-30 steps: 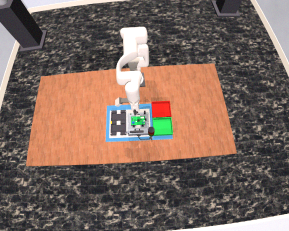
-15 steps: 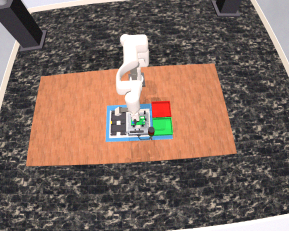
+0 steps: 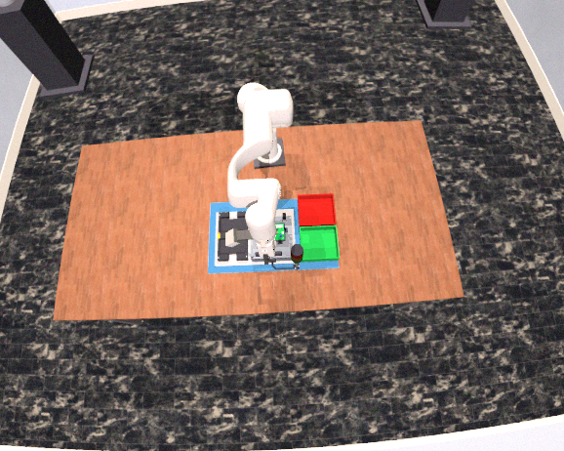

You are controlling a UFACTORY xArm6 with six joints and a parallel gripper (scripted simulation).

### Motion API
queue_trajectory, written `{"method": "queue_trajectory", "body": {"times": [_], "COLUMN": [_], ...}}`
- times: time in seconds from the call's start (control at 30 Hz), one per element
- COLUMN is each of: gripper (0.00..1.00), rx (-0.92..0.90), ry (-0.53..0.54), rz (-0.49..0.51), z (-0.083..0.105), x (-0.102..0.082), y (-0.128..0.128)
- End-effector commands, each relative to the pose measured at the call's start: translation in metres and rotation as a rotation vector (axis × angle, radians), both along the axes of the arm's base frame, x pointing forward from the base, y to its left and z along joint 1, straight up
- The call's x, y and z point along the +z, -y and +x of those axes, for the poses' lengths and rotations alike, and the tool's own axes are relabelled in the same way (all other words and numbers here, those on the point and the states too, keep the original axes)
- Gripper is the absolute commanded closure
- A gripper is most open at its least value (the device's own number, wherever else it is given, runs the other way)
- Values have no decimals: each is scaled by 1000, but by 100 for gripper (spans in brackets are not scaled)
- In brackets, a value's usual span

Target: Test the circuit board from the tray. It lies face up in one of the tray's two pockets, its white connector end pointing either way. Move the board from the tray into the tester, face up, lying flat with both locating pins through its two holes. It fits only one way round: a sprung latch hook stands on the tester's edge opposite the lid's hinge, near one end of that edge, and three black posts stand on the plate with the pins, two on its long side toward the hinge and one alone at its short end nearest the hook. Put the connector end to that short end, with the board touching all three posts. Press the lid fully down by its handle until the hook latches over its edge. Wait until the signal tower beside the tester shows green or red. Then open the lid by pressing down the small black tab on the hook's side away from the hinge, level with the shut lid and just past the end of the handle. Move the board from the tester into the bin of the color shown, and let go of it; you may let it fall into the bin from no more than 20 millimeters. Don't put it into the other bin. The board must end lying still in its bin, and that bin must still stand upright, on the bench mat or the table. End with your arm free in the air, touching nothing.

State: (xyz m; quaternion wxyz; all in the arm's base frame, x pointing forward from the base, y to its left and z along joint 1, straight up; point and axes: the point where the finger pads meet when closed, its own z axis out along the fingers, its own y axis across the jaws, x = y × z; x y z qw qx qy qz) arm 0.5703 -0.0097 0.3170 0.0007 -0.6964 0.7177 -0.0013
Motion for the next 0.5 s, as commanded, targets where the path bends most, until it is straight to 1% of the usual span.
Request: {"method": "queue_trajectory", "body": {"times": [0.0, 0.3, 0.47], "gripper": [49, 49, 49], "rx": [0, 0, 0], "ry": [-3, -3, -3], "rz": [0, 0, 0], "z": [5, 5, 5], "x": [3, 1, -4], "y": [0, 0, 0]}}
